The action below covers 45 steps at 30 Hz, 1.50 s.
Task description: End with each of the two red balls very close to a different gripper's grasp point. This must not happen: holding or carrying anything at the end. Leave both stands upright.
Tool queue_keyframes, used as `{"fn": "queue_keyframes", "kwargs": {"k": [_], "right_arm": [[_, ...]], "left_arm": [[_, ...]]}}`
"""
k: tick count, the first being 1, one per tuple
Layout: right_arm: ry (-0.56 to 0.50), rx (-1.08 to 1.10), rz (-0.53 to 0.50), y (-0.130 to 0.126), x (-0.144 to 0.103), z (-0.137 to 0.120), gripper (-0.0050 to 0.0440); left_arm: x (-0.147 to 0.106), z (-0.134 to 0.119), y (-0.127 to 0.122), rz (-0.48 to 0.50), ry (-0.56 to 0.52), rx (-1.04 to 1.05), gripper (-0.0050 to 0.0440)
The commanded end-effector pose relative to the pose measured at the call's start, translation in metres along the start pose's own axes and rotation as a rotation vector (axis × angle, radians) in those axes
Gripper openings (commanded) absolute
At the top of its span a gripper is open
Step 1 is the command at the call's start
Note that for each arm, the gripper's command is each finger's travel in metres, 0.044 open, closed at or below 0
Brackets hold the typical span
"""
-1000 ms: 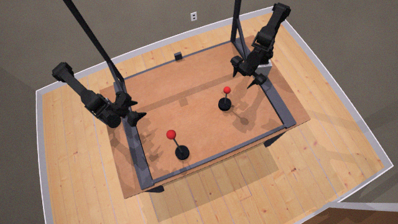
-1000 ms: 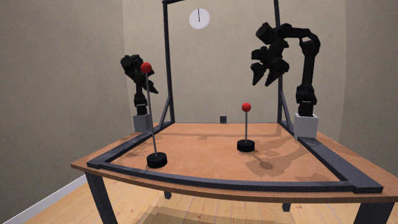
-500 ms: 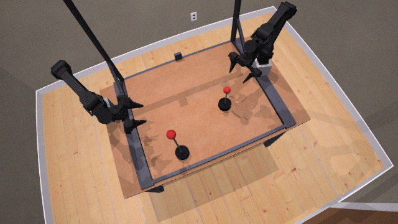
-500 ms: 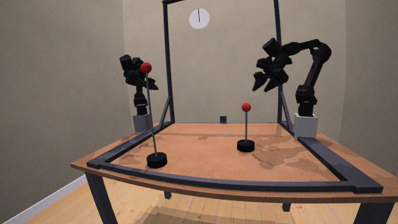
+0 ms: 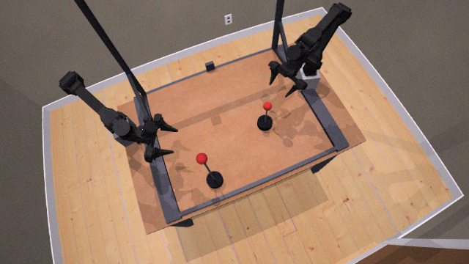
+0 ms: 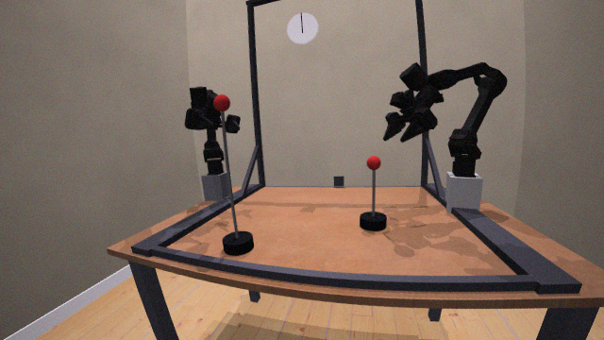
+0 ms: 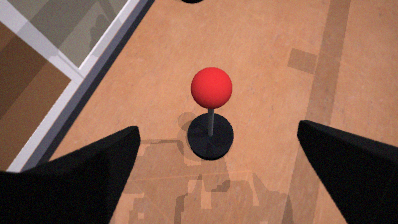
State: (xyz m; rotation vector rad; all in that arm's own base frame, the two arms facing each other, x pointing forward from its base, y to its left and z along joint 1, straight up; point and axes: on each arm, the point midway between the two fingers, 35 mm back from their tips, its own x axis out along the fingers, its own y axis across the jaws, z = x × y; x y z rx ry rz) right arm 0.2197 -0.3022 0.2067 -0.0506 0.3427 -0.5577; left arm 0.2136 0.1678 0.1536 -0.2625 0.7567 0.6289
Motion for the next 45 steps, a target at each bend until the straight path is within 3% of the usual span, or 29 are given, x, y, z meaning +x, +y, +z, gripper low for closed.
{"fn": "queue_keyframes", "kwargs": {"k": [1,7,10,11,14,36,45], "right_arm": [[-0.081,0.022,-0.091,-0.008,0.005,0.014,0.044],[-0.211,0.104,-0.258,-0.028,0.016,0.042,0.044],[-0.229,0.144,-0.311,-0.029,0.02,0.039,0.044],[-0.257,0.141,-0.32,-0.034,0.02,0.052,0.044],[-0.279,0.168,-0.362,-0.038,0.024,0.057,0.044],[-0.301,0.199,-0.41,-0.039,0.024,0.056,0.044],[-0.306,0.198,-0.411,-0.047,0.041,0.062,0.044]], "left_arm": [[-0.003,0.003,0.0,0.005,-0.016,-0.001,0.044],[-0.003,0.002,0.0,0.004,-0.015,0.0,0.044],[-0.003,0.006,0.0,0.002,-0.02,0.0,0.044],[-0.003,0.006,0.0,0.002,-0.02,0.0,0.044],[-0.003,0.006,0.0,0.002,-0.02,0.0,0.044],[-0.003,0.006,0.0,0.002,-0.02,0.0,0.044],[0.017,0.0,0.0,0.002,-0.003,0.0,0.044]]}}
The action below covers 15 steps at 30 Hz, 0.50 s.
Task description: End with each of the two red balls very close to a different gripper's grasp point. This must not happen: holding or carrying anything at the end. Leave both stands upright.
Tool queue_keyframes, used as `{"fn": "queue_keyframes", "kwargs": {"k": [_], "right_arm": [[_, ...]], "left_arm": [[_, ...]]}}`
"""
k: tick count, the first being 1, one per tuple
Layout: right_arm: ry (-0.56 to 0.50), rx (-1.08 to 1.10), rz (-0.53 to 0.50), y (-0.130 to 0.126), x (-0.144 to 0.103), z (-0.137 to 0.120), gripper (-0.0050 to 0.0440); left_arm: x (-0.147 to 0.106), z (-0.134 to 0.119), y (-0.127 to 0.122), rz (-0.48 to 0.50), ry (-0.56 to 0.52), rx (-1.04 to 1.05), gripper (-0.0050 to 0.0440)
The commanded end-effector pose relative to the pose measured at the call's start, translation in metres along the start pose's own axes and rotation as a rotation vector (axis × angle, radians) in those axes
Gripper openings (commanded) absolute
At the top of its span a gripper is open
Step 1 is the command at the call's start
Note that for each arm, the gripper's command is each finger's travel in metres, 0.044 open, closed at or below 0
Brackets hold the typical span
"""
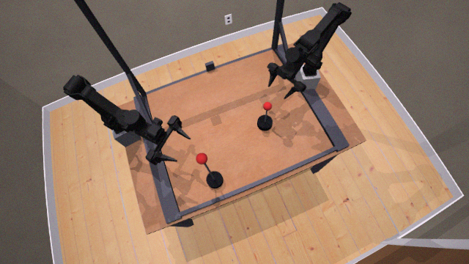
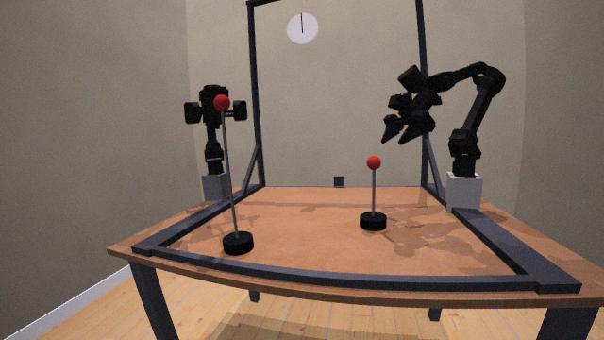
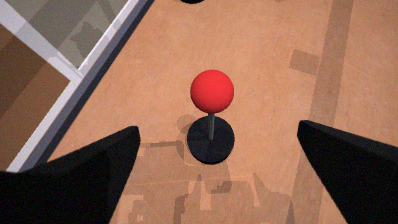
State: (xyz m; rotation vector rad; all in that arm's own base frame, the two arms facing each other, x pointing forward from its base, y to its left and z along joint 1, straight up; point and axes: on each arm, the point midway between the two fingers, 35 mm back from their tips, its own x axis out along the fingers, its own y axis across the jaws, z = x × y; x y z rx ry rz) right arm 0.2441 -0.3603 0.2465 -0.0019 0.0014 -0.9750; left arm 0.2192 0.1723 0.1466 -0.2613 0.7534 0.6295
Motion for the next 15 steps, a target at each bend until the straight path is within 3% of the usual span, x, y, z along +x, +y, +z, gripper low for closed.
{"fn": "queue_keyframes", "kwargs": {"k": [1,15], "right_arm": [[-0.03,0.002,0.0,0.001,0.01,0.012,0.044],[-0.028,0.002,0.0,0.001,0.046,0.013,0.044]], "left_arm": [[0.01,0.0,0.0,0.002,0.0,0.0,0.044],[0.043,0.0,0.0,0.002,-0.001,0.0,0.044]]}}
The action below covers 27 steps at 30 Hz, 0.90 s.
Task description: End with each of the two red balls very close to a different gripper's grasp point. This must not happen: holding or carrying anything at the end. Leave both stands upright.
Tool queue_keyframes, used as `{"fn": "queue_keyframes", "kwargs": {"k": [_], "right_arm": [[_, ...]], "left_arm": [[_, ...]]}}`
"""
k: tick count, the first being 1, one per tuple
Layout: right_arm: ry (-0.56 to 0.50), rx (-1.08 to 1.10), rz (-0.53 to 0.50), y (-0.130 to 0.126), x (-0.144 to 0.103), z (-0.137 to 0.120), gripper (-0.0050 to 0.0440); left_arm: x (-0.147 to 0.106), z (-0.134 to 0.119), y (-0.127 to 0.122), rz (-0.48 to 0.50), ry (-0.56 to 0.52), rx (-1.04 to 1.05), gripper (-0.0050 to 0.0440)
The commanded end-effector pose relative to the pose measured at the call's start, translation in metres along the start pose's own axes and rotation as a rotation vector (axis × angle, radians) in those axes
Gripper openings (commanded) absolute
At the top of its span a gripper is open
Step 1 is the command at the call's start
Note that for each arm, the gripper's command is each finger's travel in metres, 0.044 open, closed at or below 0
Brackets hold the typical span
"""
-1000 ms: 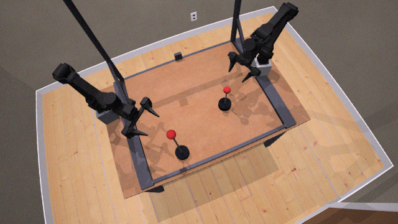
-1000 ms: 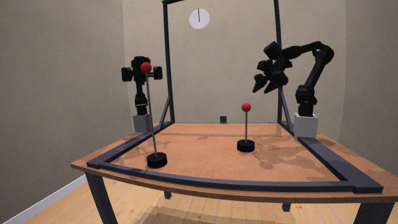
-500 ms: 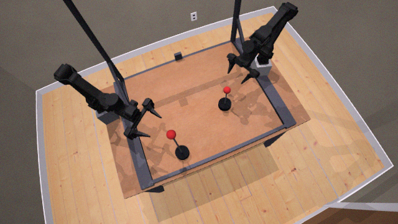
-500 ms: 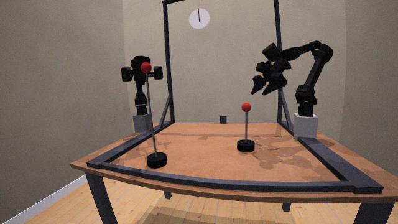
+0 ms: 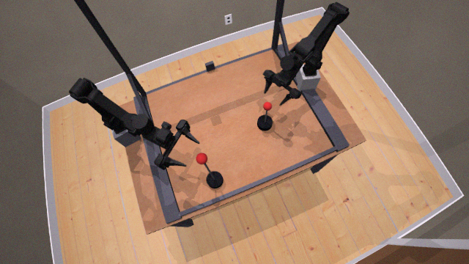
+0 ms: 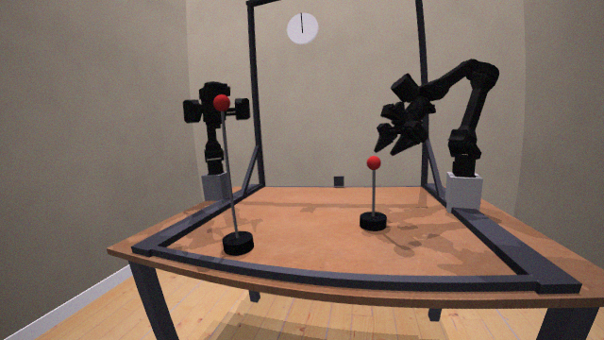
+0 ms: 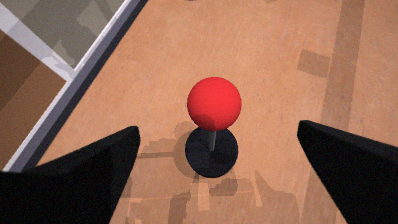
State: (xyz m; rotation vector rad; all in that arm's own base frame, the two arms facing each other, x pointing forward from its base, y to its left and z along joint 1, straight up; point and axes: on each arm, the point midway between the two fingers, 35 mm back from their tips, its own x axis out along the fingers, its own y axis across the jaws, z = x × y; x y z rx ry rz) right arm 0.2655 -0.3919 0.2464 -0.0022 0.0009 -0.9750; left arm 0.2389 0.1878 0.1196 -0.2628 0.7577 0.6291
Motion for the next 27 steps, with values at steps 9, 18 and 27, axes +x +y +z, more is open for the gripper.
{"fn": "queue_keyframes", "kwargs": {"k": [9,18,27], "right_arm": [[-0.028,0.002,0.0,0.001,0.026,0.013,0.044],[-0.03,0.002,0.0,0.001,0.055,0.015,0.044],[-0.031,0.002,0.0,0.001,0.069,0.015,0.044]], "left_arm": [[0.025,0.006,0.0,0.002,-0.016,0.0,0.044],[0.051,0.014,0.0,0.002,-0.033,0.0,0.044],[0.067,0.014,0.0,0.002,-0.034,0.0,0.044]]}}
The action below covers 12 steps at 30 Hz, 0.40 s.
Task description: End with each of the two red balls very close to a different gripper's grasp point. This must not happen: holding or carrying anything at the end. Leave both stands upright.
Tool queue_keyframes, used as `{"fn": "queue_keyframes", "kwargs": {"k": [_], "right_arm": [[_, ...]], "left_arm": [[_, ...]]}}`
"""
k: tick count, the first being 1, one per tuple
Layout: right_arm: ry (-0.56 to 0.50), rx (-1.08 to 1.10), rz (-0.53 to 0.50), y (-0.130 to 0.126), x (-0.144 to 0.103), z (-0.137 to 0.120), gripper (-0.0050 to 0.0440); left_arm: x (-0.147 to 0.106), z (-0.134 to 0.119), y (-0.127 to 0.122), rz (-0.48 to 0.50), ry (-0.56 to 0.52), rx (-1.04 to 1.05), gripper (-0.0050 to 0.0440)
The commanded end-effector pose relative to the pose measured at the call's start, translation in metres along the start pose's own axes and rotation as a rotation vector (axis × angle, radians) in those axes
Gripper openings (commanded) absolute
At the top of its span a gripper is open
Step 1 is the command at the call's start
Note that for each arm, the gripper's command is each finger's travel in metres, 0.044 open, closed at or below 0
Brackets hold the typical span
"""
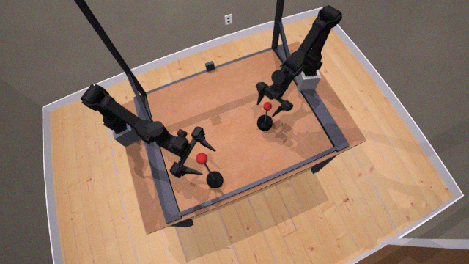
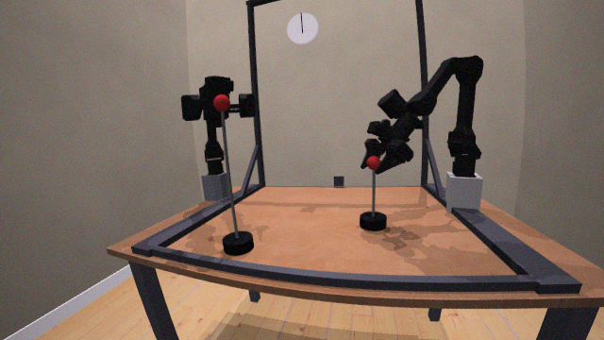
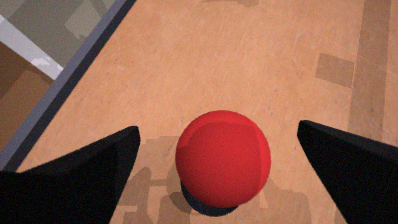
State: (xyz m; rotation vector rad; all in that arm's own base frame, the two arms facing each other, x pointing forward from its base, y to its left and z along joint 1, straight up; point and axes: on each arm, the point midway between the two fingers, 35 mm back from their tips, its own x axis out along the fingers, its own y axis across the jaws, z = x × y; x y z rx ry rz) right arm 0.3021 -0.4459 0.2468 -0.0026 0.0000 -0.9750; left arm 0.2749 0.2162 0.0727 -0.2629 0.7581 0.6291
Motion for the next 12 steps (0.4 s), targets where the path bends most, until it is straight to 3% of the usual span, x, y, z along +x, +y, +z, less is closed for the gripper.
{"fn": "queue_keyframes", "kwargs": {"k": [1,12], "right_arm": [[-0.03,0.002,0.0,0.0006,0.0046,0.0148,0.044],[-0.031,0.002,0.0,0.0003,0.0033,0.0154,0.044]], "left_arm": [[0.003,0.0144,-0.0001,0.002,-0.034,0.0,0.044],[0.0059,0.013,-0.0001,0.002,-0.03,0.0,0.044]]}}
